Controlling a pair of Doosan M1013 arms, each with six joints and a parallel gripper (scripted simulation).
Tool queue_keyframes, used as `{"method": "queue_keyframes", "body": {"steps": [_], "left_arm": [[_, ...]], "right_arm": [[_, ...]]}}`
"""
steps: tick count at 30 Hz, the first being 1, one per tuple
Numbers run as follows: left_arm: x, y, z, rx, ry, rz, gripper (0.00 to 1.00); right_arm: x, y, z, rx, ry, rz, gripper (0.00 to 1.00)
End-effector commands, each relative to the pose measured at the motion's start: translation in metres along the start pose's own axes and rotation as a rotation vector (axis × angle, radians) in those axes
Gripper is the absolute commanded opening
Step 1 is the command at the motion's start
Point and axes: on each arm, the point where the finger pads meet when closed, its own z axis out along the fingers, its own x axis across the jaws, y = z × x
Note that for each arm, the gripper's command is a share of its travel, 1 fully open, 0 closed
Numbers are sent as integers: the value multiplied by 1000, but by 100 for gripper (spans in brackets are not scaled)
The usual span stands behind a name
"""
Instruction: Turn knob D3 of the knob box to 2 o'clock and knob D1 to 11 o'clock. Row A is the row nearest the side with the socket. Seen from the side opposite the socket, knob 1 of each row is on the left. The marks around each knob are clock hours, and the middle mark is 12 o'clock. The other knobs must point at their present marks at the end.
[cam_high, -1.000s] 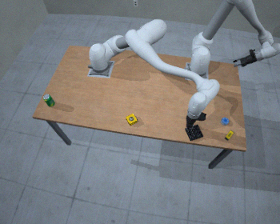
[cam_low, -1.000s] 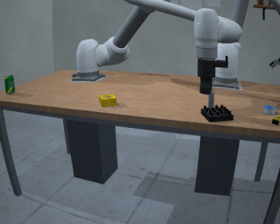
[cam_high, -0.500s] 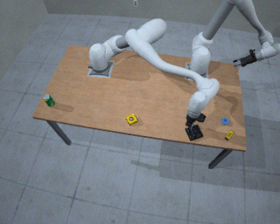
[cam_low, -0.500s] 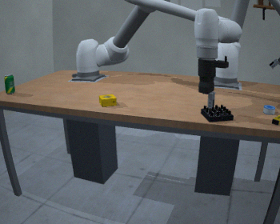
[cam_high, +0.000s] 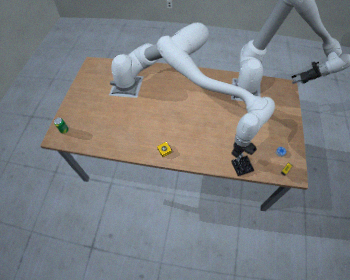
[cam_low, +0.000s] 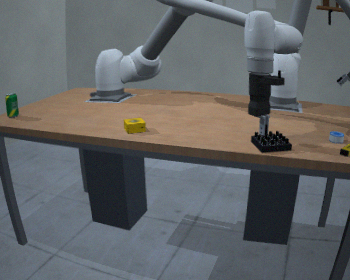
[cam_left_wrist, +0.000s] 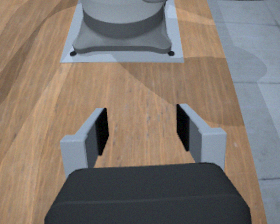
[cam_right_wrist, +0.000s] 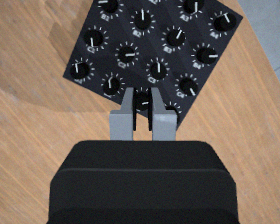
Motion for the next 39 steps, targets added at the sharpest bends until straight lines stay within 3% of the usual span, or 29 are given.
{"method": "queue_keyframes", "body": {"steps": [1, 23, 24, 39], "left_arm": [[0, 0, 0, -1, 0, 0, 100], [0, 0, 0, -1, 0, 0, 100], [0, 0, 0, -1, 0, 0, 100], [0, 0, 0, -1, 0, 0, 100]], "right_arm": [[0, -1, -2, 2, 1, 58, 30], [0, -1, -2, 2, 0, 161, 30], [0, -1, -2, 2, 0, 161, 46], [0, -1, -2, 2, 0, 161, 46]]}}
